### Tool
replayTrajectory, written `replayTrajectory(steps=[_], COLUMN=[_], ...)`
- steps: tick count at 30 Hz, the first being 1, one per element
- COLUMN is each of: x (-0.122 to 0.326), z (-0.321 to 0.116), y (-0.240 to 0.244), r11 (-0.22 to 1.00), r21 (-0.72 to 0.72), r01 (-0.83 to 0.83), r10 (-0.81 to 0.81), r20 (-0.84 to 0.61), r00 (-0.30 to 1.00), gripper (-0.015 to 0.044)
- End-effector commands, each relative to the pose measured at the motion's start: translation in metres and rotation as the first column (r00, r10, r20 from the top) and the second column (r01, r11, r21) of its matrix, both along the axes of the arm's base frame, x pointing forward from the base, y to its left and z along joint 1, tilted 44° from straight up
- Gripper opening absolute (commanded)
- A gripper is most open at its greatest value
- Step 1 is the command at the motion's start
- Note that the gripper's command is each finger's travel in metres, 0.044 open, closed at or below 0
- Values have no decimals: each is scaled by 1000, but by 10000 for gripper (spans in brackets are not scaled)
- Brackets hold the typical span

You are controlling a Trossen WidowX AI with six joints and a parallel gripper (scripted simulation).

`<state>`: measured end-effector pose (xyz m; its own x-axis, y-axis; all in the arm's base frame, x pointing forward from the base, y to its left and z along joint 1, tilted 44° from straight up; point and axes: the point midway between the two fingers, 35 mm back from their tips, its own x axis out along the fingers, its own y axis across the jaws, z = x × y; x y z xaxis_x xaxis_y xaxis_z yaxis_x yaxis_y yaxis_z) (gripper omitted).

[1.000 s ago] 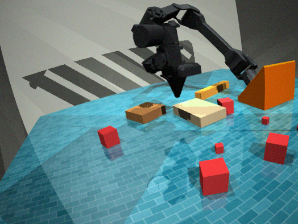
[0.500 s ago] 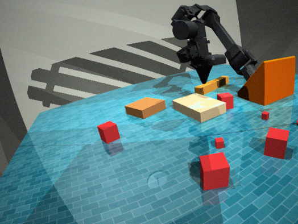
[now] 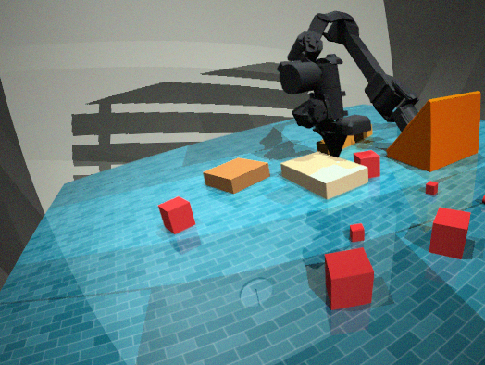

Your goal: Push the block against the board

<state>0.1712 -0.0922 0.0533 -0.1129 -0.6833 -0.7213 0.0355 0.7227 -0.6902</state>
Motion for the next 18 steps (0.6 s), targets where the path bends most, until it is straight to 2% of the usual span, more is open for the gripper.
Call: replayTrajectory(steps=[1,18], x=[5,23], z=[0,0], y=[-1,-2], r11=[1000,1000], r21=[-2,-2], r01=[-5,-5], r10=[5,5], r20=[-2,-1], r00=[1000,1000], gripper=[0,0])
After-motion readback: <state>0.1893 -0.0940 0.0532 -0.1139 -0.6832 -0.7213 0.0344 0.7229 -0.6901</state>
